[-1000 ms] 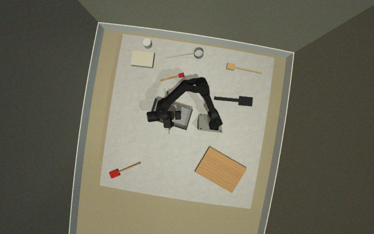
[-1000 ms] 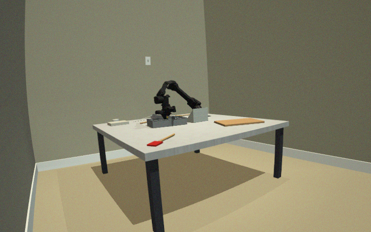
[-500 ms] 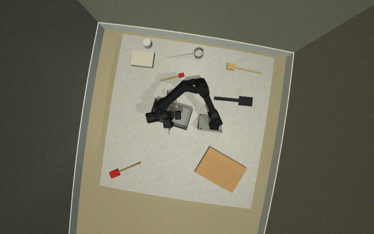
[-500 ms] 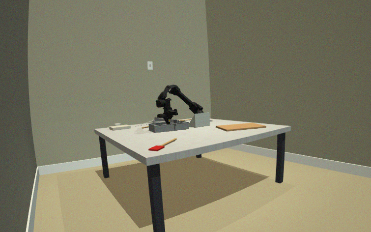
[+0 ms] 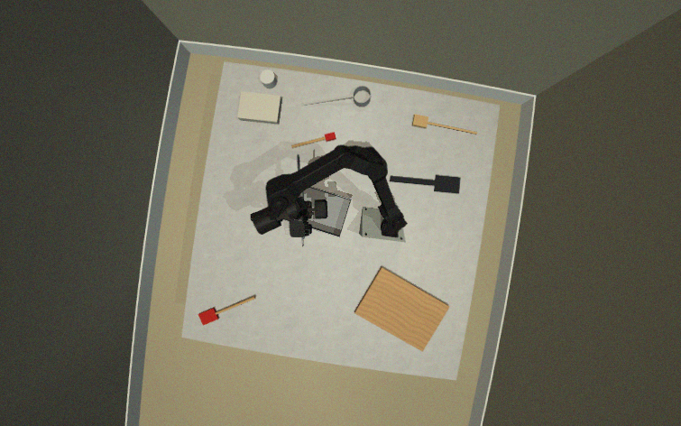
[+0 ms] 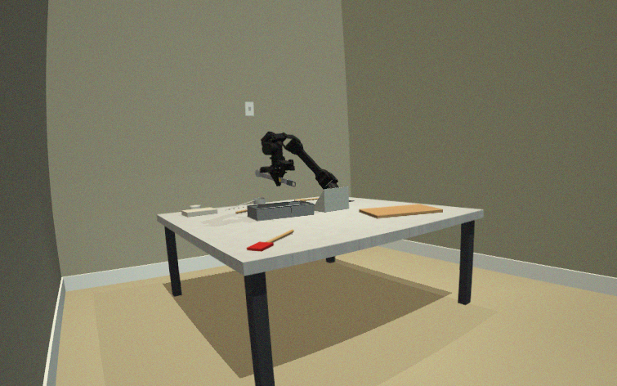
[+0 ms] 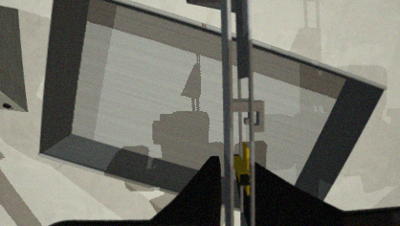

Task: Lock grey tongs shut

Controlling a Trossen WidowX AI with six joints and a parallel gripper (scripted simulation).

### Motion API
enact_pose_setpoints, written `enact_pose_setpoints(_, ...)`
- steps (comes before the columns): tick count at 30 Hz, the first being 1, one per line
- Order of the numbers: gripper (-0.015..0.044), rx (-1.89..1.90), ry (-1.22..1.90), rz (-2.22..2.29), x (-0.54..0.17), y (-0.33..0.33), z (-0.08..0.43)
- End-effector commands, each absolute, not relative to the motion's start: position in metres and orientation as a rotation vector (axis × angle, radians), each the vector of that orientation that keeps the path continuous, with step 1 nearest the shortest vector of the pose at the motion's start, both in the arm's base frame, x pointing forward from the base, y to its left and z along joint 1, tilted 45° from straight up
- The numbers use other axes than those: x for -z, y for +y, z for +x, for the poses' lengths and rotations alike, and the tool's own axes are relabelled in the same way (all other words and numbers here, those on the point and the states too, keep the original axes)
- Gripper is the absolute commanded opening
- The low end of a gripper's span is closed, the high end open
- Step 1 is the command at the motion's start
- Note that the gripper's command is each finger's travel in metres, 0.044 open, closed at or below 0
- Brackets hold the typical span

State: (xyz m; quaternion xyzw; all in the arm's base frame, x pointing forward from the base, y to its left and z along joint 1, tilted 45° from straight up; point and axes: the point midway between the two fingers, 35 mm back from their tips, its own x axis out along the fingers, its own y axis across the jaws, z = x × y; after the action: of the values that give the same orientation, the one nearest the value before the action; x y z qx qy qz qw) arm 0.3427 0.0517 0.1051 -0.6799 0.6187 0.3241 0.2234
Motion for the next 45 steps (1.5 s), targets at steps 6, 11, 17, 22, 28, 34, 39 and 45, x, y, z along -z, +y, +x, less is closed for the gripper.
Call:
enact_pose_setpoints(6, -0.015, -0.878, 1.711, -1.862, -0.103, 0.057, 0.343)
enact_pose_setpoints(11, -0.015, -0.825, 1.704, -1.819, -0.087, 0.078, 0.342)
enact_pose_setpoints(17, -0.015, -0.704, 1.705, -1.725, -0.065, 0.11, 0.339)
enact_pose_setpoints(22, -0.015, -0.603, 1.704, -1.641, -0.045, 0.136, 0.334)
enact_pose_setpoints(28, -0.015, -0.485, 1.705, -1.54, -0.022, 0.166, 0.324)
enact_pose_setpoints(34, -0.015, -0.364, 1.696, -1.439, 0.002, 0.195, 0.31)
enact_pose_setpoints(39, -0.015, -0.263, 1.691, -1.354, 0.023, 0.217, 0.297)
enact_pose_setpoints(45, -0.015, -0.14, 1.681, -1.251, 0.048, 0.241, 0.278)
